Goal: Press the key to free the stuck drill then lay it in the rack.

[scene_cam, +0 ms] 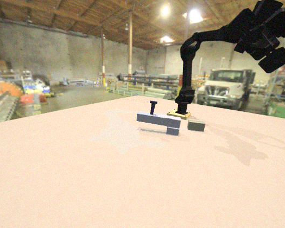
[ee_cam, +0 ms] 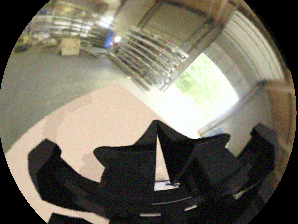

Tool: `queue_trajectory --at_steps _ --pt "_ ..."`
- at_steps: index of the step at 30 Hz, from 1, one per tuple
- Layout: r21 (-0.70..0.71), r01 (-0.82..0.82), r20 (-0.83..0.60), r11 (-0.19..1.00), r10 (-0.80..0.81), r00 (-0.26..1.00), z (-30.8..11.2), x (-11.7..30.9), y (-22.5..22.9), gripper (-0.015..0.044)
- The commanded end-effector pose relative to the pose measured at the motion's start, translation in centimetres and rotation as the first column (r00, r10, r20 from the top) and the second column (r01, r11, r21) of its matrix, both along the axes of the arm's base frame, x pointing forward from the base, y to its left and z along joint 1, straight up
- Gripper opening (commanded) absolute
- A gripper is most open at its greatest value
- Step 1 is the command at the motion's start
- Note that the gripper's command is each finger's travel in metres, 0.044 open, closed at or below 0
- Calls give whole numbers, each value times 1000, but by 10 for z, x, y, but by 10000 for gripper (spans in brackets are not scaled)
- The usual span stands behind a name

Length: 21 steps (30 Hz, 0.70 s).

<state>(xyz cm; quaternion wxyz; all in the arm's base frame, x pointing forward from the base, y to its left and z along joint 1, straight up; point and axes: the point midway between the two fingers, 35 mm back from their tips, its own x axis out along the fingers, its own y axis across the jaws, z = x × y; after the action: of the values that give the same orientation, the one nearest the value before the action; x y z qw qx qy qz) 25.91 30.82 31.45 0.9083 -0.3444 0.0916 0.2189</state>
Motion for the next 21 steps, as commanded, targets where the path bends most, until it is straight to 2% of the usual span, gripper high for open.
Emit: queue_trajectory --at_steps 1,6,10,16,21 --pt "-162 61 -152 985 -86 985 -38 47 -44 0" --pt "-288 109 -347 951 -210 914 -78 79 -107 0" --pt "-348 136 -514 927 -311 799 -106 89 -164 0" --pt "-365 180 -750 913 -403 524 -137 75 -245 0" --pt "-327 240 -877 914 -388 284 -147 51 -292 0"
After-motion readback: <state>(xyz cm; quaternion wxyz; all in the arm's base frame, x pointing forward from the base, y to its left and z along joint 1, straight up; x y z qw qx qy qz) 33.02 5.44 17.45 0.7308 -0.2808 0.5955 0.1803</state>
